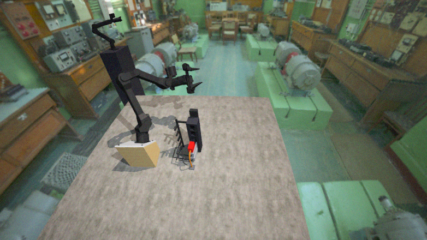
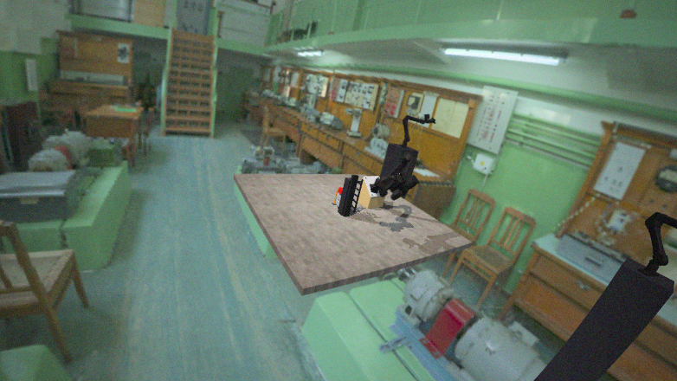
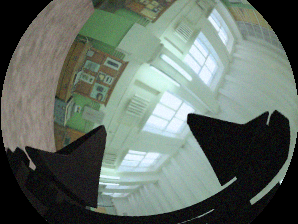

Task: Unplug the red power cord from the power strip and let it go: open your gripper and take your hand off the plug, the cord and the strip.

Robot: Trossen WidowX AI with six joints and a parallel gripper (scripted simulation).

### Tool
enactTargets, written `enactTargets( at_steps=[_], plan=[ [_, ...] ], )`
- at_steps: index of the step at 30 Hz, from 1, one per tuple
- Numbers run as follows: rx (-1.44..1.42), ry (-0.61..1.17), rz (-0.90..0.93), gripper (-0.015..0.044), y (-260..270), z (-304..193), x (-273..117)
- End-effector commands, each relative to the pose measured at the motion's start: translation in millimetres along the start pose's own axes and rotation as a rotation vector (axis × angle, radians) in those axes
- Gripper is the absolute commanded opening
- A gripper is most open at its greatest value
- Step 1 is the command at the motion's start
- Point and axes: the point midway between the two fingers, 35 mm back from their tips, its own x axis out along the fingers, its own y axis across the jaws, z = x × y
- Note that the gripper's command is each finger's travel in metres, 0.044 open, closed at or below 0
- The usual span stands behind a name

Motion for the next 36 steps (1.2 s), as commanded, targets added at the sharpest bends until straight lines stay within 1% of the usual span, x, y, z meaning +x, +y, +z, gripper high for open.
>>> enactTargets(
  at_steps=[1,4,9,15,20,26,30,33,36],
  plan=[
    [0.001,0.0,0.001,0.0374,1,0,1],
    [0.022,0.0,0.021,0.0295,11,1,14],
    [0.125,0.025,0.141,0.0164,58,-10,64],
    [0.33,0.141,0.355,0.016,129,-54,116],
    [0.572,0.326,0.542,0.016,190,-110,140],
    [0.935,0.649,0.719,0.016,255,-187,141],
    [1.171,0.89,0.833,0.016,293,-216,119],
    [1.409,1.183,0.927,0.016,324,-234,89],
    [1.649,1.549,0.973,0.016,348,-246,53]
  ],
)
